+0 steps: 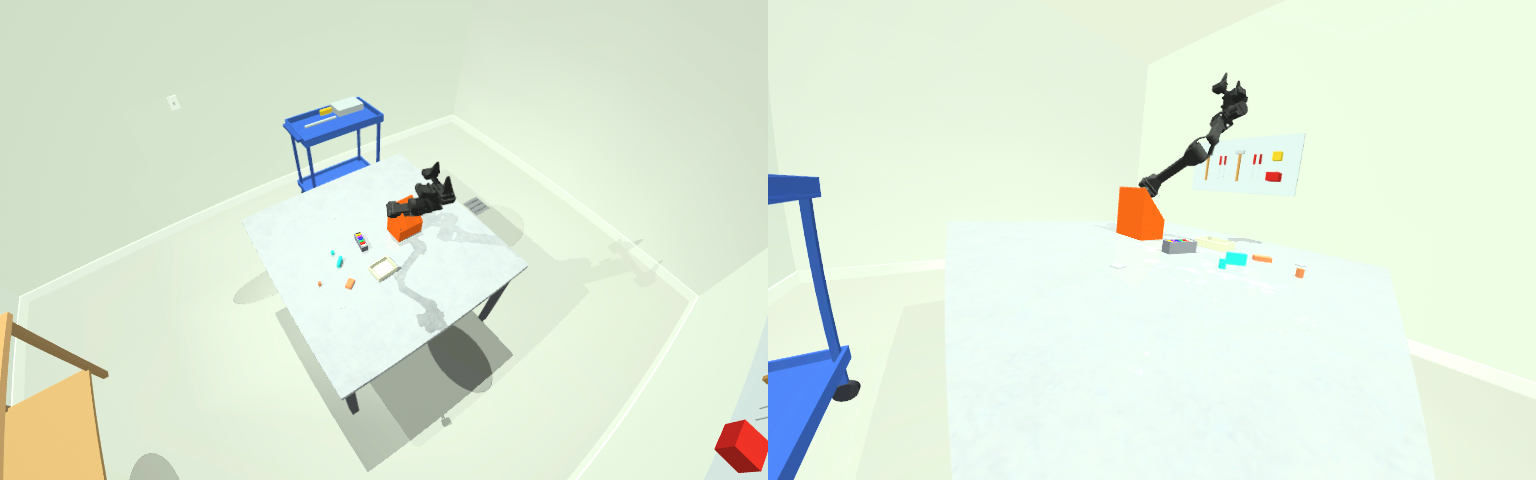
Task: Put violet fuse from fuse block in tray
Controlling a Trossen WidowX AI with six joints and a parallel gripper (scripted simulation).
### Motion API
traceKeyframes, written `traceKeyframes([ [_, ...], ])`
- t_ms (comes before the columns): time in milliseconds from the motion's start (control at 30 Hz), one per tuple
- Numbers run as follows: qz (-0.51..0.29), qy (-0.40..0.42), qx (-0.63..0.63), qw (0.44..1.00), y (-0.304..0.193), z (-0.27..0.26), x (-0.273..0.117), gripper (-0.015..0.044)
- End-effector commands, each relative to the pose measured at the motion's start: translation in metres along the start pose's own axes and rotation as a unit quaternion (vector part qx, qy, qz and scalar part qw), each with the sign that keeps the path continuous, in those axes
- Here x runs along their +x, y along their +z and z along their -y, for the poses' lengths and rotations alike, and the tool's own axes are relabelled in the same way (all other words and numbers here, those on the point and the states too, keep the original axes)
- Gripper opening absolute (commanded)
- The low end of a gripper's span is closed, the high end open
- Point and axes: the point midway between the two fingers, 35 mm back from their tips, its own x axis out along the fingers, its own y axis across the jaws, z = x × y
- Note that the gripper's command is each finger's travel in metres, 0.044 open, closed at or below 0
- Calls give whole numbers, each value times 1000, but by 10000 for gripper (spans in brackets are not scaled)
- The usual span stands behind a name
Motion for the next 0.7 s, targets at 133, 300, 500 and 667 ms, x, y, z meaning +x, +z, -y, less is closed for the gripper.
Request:
traceKeyframes([
  [133, -46, -1, -8, 999, -35, -3, 7, 269],
  [300, -154, -11, -29, 988, -116, -2, 10, 137],
  [500, -270, -43, -54, 960, -188, 6, -14, 61],
  [667, -372, -71, -78, 922, -257, 30, -49, 61],
])
